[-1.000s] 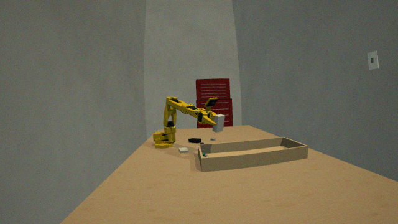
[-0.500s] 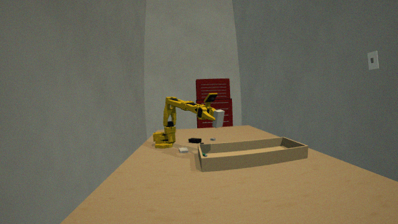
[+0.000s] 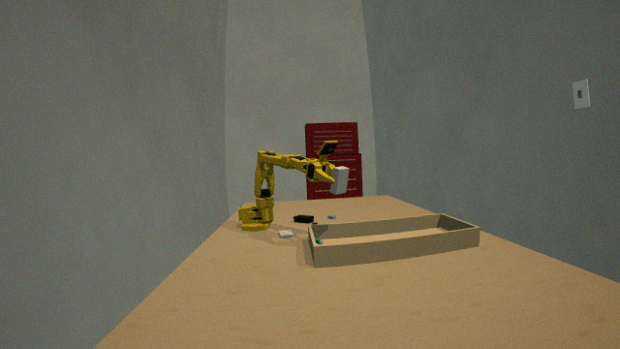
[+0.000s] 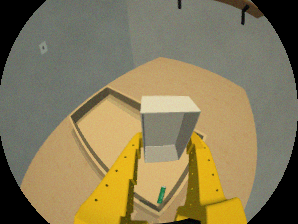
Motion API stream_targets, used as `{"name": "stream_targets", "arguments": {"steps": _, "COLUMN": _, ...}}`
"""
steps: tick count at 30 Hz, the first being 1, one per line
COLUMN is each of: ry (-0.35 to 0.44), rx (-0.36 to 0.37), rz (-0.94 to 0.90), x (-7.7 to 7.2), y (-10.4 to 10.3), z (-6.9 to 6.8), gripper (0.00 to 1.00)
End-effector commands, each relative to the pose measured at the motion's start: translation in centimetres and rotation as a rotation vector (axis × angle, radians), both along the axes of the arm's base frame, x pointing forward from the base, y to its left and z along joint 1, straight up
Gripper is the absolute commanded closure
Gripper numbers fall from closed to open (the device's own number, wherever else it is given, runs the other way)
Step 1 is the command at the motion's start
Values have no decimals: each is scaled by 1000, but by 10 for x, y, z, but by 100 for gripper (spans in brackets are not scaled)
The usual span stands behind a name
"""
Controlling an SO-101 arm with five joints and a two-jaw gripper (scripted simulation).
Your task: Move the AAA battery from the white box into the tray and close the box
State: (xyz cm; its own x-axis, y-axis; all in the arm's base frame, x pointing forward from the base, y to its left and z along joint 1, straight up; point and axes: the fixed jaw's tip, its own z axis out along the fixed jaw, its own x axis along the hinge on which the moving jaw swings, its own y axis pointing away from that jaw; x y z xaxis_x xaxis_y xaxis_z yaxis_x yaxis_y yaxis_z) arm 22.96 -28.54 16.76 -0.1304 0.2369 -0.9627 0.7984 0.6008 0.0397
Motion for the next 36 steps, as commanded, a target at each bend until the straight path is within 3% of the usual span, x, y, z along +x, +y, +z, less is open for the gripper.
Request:
{"name": "stream_targets", "arguments": {"steps": 1, "ry": -69, "rx": -69, "rz": 6, "x": 1, "y": 4, "z": 34, "gripper": 81}}
{"name": "stream_targets", "arguments": {"steps": 36, "ry": -66, "rx": -64, "rz": 6, "x": 0, "y": 5, "z": 37, "gripper": 81}}
